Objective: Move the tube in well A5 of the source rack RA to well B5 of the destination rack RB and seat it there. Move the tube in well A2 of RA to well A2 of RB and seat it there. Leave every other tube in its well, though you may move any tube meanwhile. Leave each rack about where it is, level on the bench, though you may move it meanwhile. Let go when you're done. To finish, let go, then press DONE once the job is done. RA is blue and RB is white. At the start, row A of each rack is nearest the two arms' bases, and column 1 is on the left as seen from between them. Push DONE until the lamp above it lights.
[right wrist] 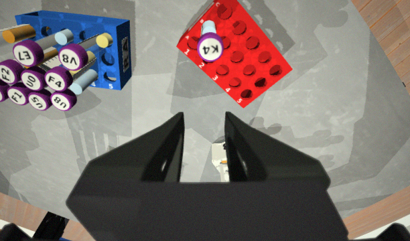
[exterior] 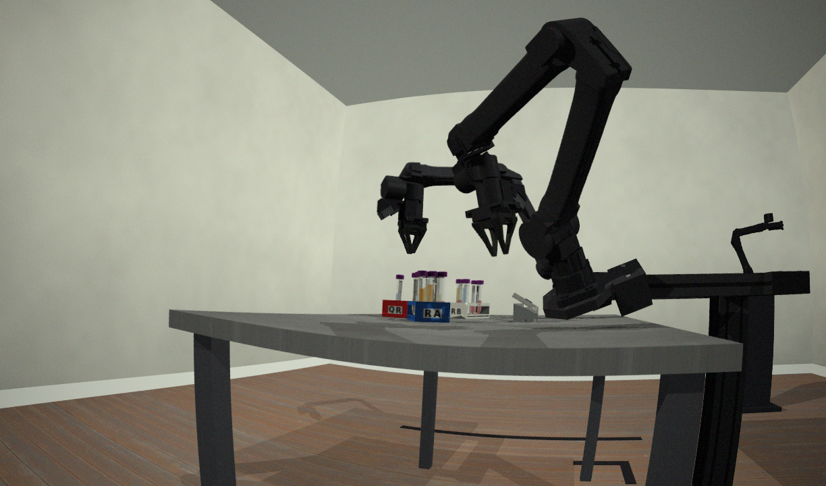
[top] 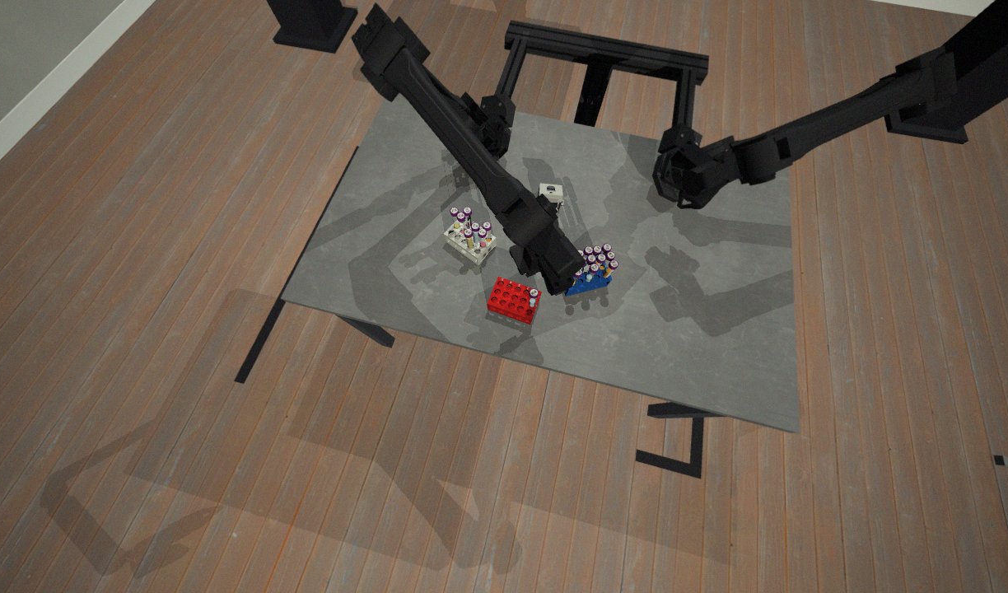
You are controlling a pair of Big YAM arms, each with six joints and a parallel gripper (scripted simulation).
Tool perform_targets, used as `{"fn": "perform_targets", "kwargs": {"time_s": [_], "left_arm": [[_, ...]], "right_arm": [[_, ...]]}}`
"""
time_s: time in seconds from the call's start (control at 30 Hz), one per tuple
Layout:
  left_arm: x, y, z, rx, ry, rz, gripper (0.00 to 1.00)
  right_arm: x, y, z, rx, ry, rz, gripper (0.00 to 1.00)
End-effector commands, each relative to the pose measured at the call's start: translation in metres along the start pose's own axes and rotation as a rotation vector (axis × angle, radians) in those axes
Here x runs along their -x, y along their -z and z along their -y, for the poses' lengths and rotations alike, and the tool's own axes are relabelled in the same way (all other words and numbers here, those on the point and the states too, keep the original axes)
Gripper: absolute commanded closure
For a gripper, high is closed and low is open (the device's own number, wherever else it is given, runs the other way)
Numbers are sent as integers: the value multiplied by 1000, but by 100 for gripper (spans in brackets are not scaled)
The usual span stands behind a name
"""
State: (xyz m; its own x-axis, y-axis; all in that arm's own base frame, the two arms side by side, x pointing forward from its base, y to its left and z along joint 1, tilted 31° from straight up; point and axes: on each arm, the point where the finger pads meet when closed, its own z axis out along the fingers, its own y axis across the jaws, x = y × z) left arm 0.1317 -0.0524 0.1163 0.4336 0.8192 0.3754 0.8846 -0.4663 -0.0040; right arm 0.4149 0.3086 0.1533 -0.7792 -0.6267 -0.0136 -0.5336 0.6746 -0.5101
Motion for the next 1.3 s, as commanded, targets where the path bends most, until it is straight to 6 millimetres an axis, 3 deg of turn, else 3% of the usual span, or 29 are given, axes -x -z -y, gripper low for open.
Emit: {"fn": "perform_targets", "kwargs": {"time_s": [0.0,0.13,0.27,0.3,0.37,0.47,0.53,0.67,1.27], "left_arm": [[-1,10,-8,24,9,9,70],[-1,10,-8,24,9,9,70],[-1,10,-8,24,9,9,70],[-1,10,-8,24,9,9,70],[-1,10,-8,24,9,9,70],[-1,10,-8,24,9,9,70],[-1,10,-8,24,9,9,70],[-1,10,-8,24,9,9,70],[-1,10,-8,24,9,9,70]], "right_arm": [[32,3,14,0,-4,8,70],[49,2,19,0,-4,7,70],[47,2,19,0,-4,7,70],[31,9,6,-1,30,8,70],[30,13,4,0,23,22,70],[30,-1,12,0,-7,9,70],[29,-15,7,-3,1,-16,70],[23,-1,9,-1,-3,1,70],[21,-47,9,-4,11,-18,70]]}}
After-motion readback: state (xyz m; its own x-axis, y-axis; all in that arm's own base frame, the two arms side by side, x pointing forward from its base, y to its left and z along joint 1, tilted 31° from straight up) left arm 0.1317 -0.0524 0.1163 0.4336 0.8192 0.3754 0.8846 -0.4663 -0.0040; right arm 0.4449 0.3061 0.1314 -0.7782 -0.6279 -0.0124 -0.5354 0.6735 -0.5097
